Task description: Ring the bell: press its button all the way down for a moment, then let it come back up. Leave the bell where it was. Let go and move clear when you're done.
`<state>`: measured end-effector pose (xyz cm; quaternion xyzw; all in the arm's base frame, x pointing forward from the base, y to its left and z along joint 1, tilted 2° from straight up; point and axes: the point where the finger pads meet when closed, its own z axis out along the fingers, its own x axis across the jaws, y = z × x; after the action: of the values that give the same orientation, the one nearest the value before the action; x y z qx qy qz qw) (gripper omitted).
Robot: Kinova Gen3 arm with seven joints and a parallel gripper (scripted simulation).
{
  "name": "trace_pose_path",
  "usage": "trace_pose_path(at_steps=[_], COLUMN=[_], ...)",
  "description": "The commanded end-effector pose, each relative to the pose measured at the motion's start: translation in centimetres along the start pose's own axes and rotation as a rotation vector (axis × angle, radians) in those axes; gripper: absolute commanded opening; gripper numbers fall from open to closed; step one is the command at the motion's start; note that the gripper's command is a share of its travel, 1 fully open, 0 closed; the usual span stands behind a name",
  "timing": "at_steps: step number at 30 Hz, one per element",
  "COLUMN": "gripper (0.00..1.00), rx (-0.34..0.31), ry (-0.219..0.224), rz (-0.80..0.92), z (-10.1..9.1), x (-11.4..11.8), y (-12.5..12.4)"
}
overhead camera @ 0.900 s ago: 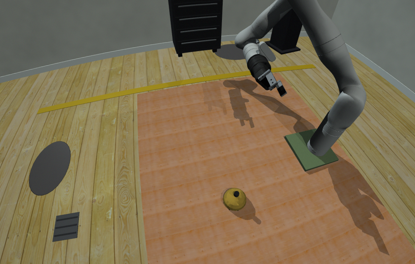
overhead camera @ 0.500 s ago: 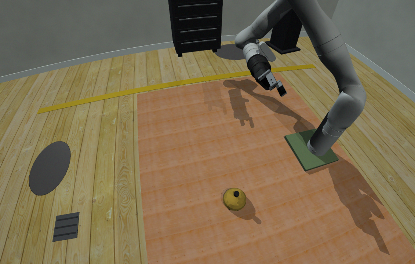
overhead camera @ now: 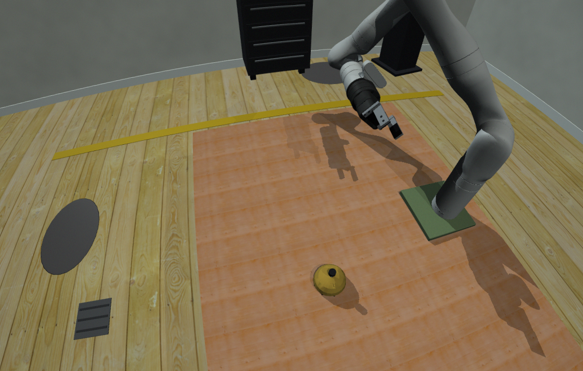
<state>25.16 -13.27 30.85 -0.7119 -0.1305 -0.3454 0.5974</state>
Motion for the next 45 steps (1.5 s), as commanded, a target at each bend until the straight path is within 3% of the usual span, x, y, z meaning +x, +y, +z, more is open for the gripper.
trace_pose_path(at_steps=[1, 5, 7, 13, 22, 24, 26, 27, 29, 31, 33, 34, 35, 36, 37, 38, 39, 41, 42, 45], gripper=[1.0, 1.0, 1.0, 1.0, 1.0, 1.0, 1.0, 1.0, 1.0, 1.0, 1.0, 1.0, 1.0, 1.0, 1.0, 1.0, 1.0, 1.0, 1.0, 1.0], rx=[-0.01, -0.026, -0.026, -0.074, -0.176, -0.176, -0.208, -0.202, -0.251, -0.244, -0.295, -0.286, -0.307, -0.308, -0.329, -0.329, -0.349, -0.349, -0.369, -0.388], ry=[-0.073, -0.194, -0.194, -0.457, -0.816, -0.816, -0.903, -0.897, -1.005, -0.995, -1.099, -1.089, -1.144, -1.132, -1.172, -1.172, -1.209, -1.209, -1.243, -1.274], rz=[0.018, 0.039, 0.039, 0.053, -0.008, -0.008, -0.04, -0.056, -0.091, -0.106, -0.152, -0.166, -0.2, -0.199, -0.235, -0.235, -0.271, -0.271, -0.309, -0.347], z=[1.0, 2.7, 2.7, 5.6, 8.3, 8.3, 8.8, 9.0, 9.5, 9.8, 10.2, 10.6, 10.7, 11.0, 11.5, 11.5, 12.0, 12.0, 12.5, 13.1], x=[-0.6, -1.9, -1.9, -4.6, -7.5, -7.5, -7.8, -7.7, -8.0, -7.8, -7.8, -7.6, -7.6, -7.4, -7.1, -7.1, -6.8, -6.8, -6.4, -5.9], y=[0.8, 2.2, 2.2, 5.1, 9.6, 9.6, 10.9, 10.9, 12.5, 12.5, 14.1, 14.1, 14.8, 14.8, 15.6, 15.6, 16.3, 16.3, 17.0, 17.6])
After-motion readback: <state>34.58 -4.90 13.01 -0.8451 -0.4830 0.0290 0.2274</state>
